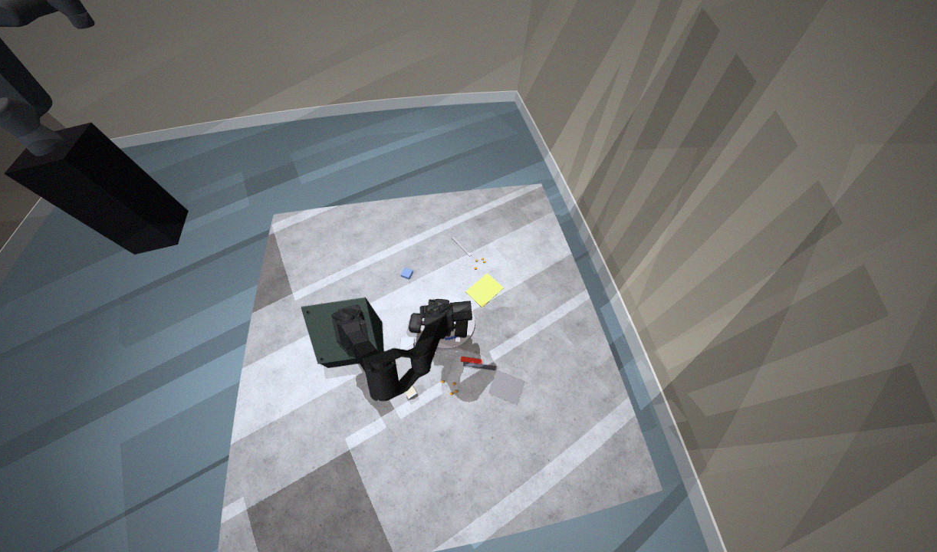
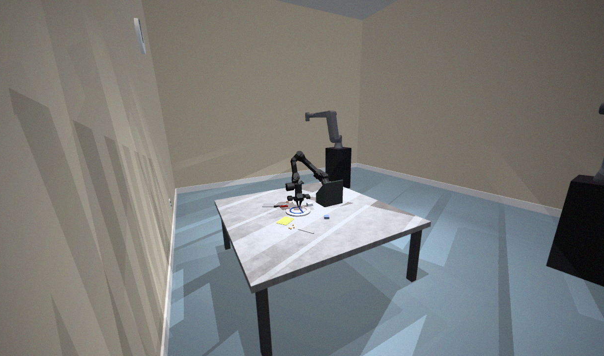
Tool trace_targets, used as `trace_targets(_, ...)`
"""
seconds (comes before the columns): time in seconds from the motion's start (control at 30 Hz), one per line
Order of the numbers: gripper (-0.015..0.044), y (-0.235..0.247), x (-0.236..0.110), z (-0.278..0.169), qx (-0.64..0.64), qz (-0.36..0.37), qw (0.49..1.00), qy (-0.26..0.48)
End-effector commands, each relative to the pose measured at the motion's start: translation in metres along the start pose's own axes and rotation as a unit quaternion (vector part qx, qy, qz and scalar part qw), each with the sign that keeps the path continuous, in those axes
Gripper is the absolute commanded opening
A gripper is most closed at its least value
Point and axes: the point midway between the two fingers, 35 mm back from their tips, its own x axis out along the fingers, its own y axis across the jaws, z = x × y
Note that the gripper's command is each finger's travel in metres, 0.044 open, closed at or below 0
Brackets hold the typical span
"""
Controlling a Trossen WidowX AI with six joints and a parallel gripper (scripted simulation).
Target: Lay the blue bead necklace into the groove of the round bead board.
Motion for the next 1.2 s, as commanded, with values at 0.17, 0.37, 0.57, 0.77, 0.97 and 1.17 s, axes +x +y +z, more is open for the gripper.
trace_targets(0.17, 0.0, 0.002, -0.004, -0.003, 0.001, -0.003, 1.0, 0.002)
trace_targets(0.37, 0.0, 0.011, -0.004, -0.009, 0.001, -0.002, 1.0, 0.002)
trace_targets(0.57, 0.0, 0.011, 0.002, -0.009, 0.001, -0.002, 1.0, 0.002)
trace_targets(0.77, 0.0079, 0.01, 0.001, -0.008, 0.002, -0.004, 1.0, 0.0)
trace_targets(0.97, 0.0236, 0.01, 0.001, -0.008, 0.002, -0.004, 1.0, 0.0)
trace_targets(1.17, 0.0394, 0.011, -0.002, -0.008, 0.001, -0.003, 1.0, 0.001)
